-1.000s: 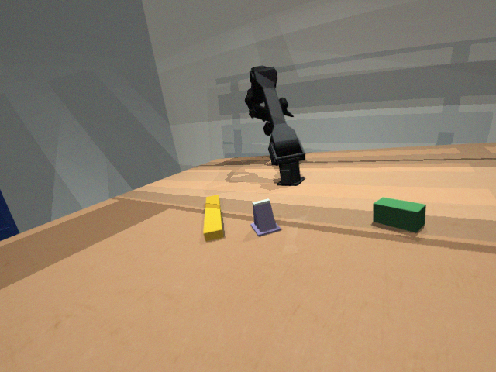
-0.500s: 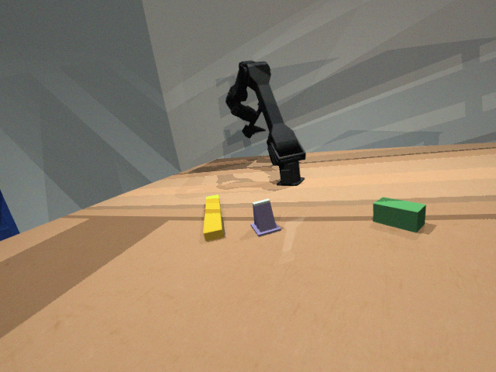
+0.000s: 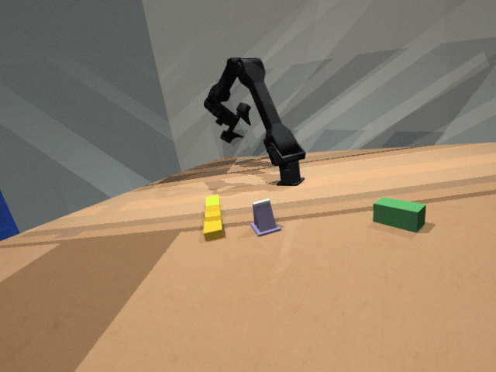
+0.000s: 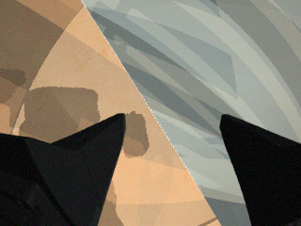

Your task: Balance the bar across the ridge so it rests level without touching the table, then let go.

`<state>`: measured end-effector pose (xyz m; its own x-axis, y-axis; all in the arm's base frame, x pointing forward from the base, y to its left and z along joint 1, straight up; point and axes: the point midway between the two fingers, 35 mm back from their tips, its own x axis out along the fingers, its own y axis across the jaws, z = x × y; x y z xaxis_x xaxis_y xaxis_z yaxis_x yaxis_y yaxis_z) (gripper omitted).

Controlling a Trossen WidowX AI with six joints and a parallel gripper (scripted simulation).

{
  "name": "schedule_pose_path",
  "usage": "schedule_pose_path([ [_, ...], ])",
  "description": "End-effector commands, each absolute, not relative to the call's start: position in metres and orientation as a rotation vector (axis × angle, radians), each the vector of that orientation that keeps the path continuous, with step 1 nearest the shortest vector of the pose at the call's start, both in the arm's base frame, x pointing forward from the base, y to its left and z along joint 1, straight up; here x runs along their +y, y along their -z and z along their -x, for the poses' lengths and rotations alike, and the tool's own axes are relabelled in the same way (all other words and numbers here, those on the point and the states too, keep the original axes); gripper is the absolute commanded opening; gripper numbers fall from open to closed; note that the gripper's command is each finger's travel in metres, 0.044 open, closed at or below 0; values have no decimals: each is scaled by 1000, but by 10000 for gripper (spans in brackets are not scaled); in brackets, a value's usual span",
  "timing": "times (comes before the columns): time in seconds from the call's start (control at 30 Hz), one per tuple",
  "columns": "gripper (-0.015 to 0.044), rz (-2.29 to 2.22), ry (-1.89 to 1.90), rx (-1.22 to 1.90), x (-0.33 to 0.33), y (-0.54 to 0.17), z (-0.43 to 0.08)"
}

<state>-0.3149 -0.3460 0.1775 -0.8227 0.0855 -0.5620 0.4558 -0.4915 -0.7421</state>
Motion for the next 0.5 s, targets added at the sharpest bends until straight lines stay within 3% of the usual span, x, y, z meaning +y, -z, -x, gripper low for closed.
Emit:
schedule_pose_path([
  [0.0,315,-760,2293,1459,-361,-178,285],
  [0.47,315,-600,1915,1553,-395,-169,190],
])
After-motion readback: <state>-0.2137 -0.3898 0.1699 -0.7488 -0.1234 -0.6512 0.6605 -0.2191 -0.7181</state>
